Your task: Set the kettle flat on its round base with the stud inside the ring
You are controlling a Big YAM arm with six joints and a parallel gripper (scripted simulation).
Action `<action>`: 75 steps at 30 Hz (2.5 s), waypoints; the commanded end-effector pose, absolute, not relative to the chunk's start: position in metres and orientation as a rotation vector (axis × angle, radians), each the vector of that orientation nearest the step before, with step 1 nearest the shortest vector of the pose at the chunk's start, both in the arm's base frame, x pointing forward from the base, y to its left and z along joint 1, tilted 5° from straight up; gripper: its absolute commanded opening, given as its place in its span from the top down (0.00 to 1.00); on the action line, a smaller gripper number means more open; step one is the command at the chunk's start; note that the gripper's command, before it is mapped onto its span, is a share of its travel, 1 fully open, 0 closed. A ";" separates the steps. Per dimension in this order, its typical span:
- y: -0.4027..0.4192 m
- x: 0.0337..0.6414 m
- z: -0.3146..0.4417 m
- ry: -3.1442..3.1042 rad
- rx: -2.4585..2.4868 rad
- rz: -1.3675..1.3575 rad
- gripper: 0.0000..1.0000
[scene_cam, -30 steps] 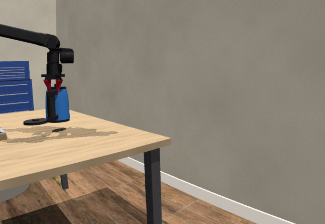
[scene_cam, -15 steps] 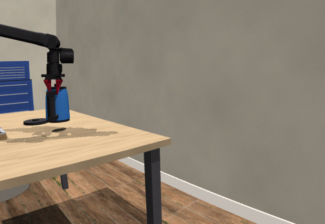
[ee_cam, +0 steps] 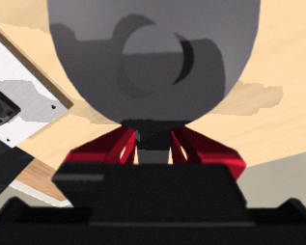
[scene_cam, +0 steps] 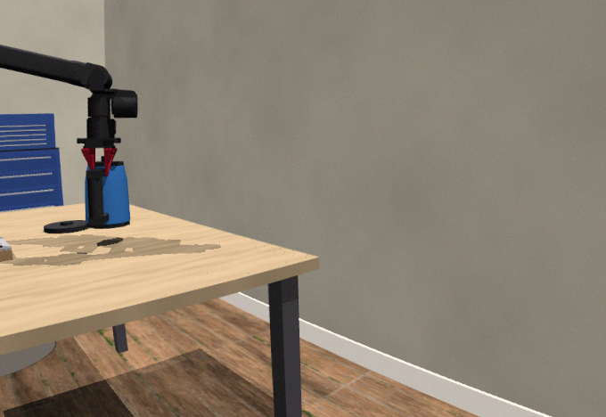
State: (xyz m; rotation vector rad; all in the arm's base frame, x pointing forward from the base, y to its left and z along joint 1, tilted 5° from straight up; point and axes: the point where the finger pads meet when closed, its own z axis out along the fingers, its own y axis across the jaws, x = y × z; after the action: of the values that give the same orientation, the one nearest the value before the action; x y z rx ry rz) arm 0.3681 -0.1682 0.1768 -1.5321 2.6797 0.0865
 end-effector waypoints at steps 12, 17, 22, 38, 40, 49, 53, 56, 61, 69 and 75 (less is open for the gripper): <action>-0.181 0.392 0.220 2.616 -1.499 -0.056 1.00; -0.180 0.392 0.221 2.615 -1.499 -0.058 1.00; -0.176 0.394 0.223 2.611 -1.498 -0.063 1.00; -0.159 0.387 0.214 2.619 -1.503 -0.039 1.00; -0.153 0.378 0.204 2.638 -1.509 0.000 1.00; -0.146 0.388 0.223 2.614 -1.492 -0.055 1.00; -0.128 0.372 0.204 2.640 -1.514 0.010 1.00; -0.124 0.381 0.216 2.618 -1.503 -0.033 1.00; -0.109 0.378 0.218 2.618 -1.503 -0.027 1.00; -0.090 0.376 0.222 2.613 -1.501 -0.029 1.00; -0.068 0.367 0.217 2.621 -1.504 -0.007 1.00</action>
State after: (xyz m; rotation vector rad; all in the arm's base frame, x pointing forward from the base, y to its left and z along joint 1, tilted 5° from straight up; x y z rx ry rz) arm 0.3551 -0.0752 0.1769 -1.5651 2.6770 0.0961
